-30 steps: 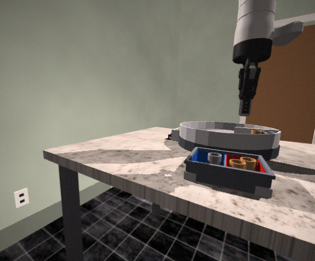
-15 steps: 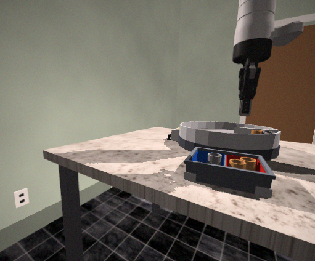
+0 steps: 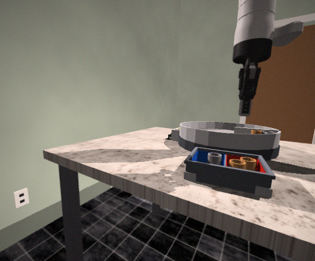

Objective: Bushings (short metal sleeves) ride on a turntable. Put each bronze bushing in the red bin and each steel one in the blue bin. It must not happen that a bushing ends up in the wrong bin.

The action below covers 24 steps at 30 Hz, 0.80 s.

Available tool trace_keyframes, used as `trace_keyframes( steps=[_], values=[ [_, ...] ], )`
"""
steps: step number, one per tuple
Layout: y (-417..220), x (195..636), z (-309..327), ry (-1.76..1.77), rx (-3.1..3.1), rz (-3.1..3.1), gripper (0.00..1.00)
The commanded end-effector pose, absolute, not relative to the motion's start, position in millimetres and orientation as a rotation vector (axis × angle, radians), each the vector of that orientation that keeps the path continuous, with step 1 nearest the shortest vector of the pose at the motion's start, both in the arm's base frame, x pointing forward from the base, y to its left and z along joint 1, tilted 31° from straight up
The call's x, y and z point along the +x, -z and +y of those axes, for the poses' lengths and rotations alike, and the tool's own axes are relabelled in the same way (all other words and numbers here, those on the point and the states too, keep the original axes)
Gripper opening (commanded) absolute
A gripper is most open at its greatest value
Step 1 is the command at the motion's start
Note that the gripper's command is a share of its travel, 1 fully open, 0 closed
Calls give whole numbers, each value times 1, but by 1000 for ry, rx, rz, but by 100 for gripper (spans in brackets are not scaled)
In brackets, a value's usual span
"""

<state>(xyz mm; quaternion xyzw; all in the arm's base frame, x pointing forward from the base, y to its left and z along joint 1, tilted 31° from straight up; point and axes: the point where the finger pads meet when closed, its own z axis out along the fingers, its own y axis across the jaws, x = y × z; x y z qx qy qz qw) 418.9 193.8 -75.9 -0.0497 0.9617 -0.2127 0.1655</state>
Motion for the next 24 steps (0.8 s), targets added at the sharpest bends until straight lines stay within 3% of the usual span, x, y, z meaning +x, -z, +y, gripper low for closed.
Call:
trace_keyframes(
  steps=[1, 24],
  values=[
    [75, 419, 195, 604, -142, 2739, 19],
    [70, 414, 174, 604, -142, 2739, 18]
  ],
)
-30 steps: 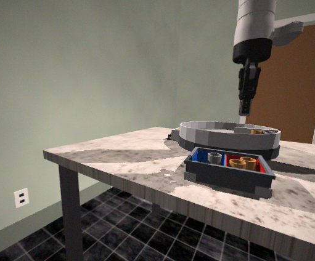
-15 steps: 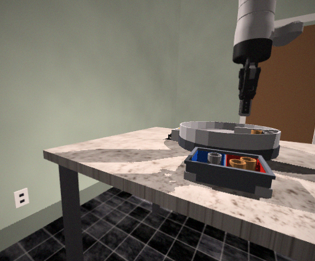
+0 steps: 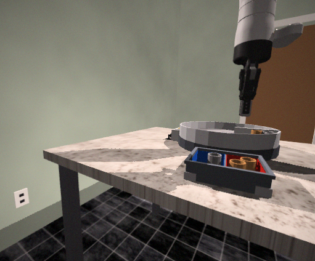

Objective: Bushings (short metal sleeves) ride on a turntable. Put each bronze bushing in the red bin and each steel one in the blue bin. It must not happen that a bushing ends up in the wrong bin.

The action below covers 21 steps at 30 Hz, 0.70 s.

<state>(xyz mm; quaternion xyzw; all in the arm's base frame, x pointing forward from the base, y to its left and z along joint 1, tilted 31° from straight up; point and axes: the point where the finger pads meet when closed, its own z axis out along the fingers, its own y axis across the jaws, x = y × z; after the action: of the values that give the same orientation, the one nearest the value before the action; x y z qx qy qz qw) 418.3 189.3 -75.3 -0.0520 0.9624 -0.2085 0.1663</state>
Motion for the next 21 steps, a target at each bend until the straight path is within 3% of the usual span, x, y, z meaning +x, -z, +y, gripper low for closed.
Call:
trace_keyframes(
  steps=[1, 21],
  values=[
    [67, 412, 164, 604, -142, 2739, 18],
    [38, 389, 60, 603, -142, 2739, 18]
  ],
)
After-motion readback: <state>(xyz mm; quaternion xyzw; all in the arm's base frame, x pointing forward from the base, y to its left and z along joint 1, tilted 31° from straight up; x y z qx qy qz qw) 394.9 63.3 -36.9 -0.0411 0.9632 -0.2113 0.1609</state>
